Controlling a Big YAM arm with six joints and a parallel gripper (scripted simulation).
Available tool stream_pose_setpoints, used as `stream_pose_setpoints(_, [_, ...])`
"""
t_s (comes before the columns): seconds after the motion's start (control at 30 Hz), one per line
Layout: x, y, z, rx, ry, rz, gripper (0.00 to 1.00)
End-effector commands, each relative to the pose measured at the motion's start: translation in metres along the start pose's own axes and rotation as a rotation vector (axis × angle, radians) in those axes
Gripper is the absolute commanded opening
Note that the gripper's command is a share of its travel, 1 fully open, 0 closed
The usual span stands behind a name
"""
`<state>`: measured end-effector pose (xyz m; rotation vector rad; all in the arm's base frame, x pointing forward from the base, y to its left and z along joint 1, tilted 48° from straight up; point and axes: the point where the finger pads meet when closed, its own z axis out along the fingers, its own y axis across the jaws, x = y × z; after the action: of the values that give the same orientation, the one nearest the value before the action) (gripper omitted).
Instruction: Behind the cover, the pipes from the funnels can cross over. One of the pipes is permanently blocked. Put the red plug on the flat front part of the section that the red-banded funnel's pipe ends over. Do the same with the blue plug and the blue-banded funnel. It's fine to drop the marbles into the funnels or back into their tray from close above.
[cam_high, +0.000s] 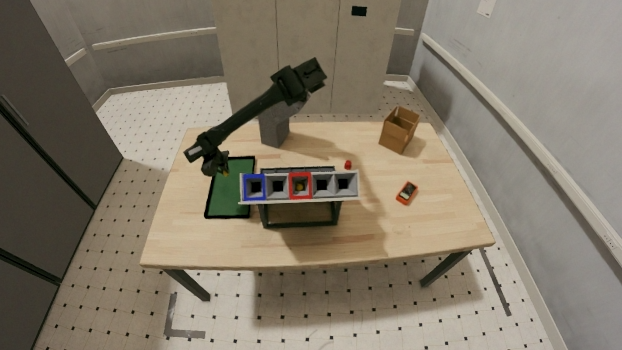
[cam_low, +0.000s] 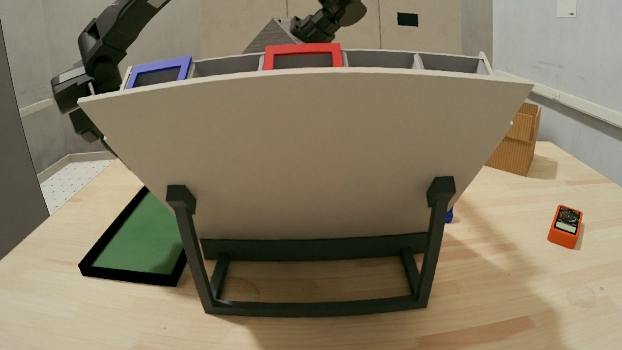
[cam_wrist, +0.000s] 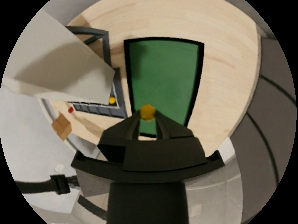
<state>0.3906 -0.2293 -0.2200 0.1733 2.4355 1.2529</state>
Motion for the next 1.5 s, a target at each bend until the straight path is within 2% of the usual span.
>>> stream_pose_setpoints(0.0, [0.022,-0.004,-0.034,0.011,-0.037,-0.031,0.0])
stream_pose_setpoints(0.1, [0.044,-0.003,-0.042,0.011,-0.036,-0.031,0.0])
stream_pose_setpoints(0.73, [0.045,-0.002,-0.042,0.01,-0.034,-0.028,0.0])
stream_pose_setpoints(1.23, [0.026,0.138,-0.072,0.067,-0.166,-0.022,0.0])
stream_pose_setpoints(1.3, [0.026,0.138,-0.072,0.067,-0.166,-0.022,0.0])
stream_pose_setpoints(1.47, [0.019,0.179,-0.081,0.082,-0.201,-0.036,0.0])
